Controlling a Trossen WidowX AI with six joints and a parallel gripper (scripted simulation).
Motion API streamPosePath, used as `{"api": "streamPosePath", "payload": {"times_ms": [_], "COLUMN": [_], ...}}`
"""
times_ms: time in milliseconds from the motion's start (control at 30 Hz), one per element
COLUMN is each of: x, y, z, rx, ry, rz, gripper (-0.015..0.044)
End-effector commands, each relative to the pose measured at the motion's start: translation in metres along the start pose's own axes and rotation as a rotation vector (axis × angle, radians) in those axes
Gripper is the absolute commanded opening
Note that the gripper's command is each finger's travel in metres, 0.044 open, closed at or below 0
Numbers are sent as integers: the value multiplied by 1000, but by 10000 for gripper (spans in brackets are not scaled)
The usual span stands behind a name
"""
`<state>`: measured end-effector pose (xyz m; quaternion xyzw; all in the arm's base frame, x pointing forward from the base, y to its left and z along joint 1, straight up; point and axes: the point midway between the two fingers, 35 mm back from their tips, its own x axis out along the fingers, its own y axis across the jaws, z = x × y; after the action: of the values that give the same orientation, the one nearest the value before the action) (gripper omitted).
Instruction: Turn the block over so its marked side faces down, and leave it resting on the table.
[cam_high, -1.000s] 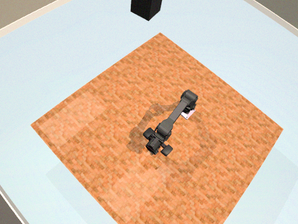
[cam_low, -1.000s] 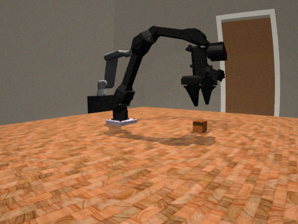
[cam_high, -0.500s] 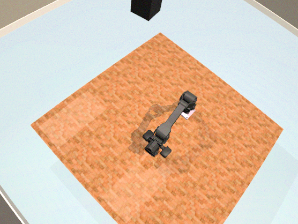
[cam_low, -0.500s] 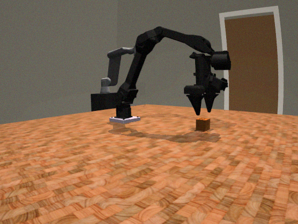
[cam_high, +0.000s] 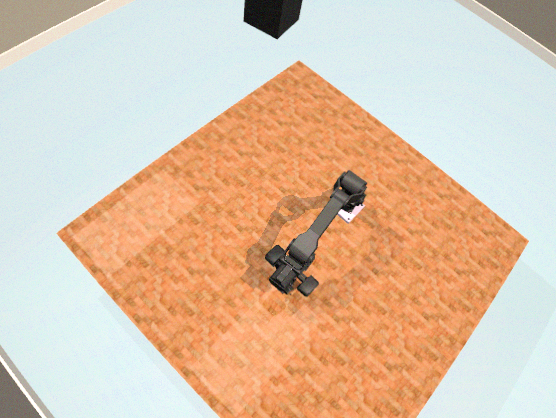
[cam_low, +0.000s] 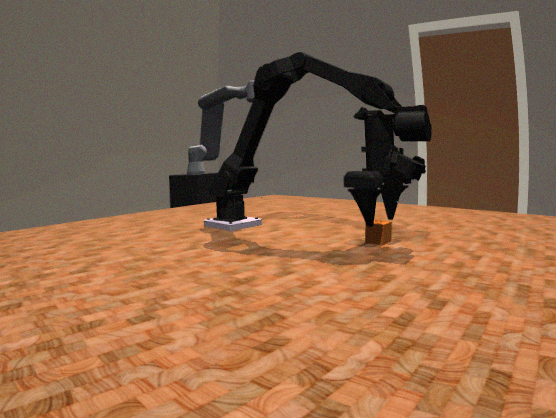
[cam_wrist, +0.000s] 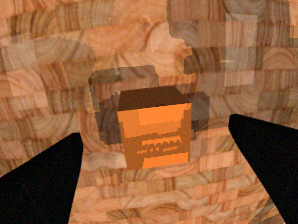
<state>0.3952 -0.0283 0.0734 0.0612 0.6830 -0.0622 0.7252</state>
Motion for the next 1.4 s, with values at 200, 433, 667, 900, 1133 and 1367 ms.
{"api": "streamPosePath", "payload": {"times_ms": [200,433,667,900,1133,1367], "x": [16,16,16,16,12,-14], "y": [0,0,0,0,0,0], "z": [-4,-4,-4,-4,-4,-3], "rx": [-4,-4,-4,-4,-4,-4], "ry": [13,13,13,13,13,13], "rz": [2,2,2,2,2,2], "gripper": [414,230,144,97,12,0]}}
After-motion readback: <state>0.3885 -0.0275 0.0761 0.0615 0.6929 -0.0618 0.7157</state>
